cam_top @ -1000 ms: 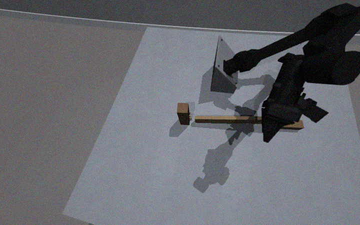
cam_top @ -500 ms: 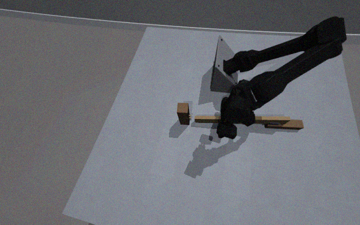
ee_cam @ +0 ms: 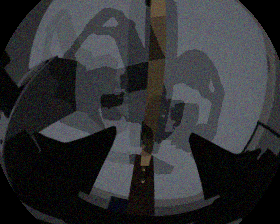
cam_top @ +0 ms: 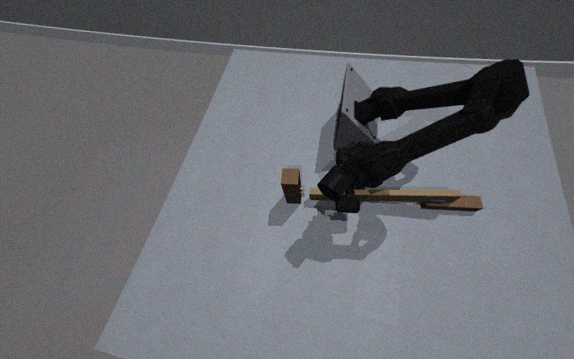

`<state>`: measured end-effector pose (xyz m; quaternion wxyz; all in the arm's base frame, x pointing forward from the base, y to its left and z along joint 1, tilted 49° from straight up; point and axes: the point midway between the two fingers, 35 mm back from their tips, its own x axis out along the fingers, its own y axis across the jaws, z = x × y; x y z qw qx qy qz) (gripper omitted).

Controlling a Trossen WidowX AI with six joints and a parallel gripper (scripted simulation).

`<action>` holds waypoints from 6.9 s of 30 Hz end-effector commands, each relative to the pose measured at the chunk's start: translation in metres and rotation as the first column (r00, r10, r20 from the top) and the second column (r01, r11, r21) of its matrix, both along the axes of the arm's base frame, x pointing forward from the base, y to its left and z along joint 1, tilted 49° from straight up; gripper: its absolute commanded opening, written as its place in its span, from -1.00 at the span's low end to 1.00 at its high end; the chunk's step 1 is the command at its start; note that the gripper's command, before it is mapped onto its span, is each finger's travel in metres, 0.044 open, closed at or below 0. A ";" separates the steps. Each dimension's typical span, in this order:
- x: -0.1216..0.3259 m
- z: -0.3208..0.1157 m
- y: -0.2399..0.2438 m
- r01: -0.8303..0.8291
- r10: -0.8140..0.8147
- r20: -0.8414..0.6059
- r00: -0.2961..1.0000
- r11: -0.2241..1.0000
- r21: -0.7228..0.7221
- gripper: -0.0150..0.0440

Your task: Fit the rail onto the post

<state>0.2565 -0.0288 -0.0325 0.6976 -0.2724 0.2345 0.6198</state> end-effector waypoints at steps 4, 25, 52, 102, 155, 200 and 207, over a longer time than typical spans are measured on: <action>-0.002 -0.007 0.005 -0.019 0.019 0.001 1.000 1.000 0.001 1.00; 0.003 -0.030 0.029 -0.018 0.018 0.001 1.000 1.000 -0.001 1.00; 0.004 -0.049 0.053 -0.020 0.020 0.001 1.000 1.000 0.006 0.47; 0.005 -0.042 0.045 -0.020 0.020 0.001 1.000 1.000 0.005 -0.49; 0.004 -0.028 0.029 -0.020 0.020 0.001 1.000 1.000 0.004 -0.49; 0.002 -0.033 0.029 -0.020 0.020 0.001 1.000 1.000 0.004 -0.49; 0.003 -0.034 0.027 -0.020 0.020 0.001 1.000 1.000 0.004 -0.49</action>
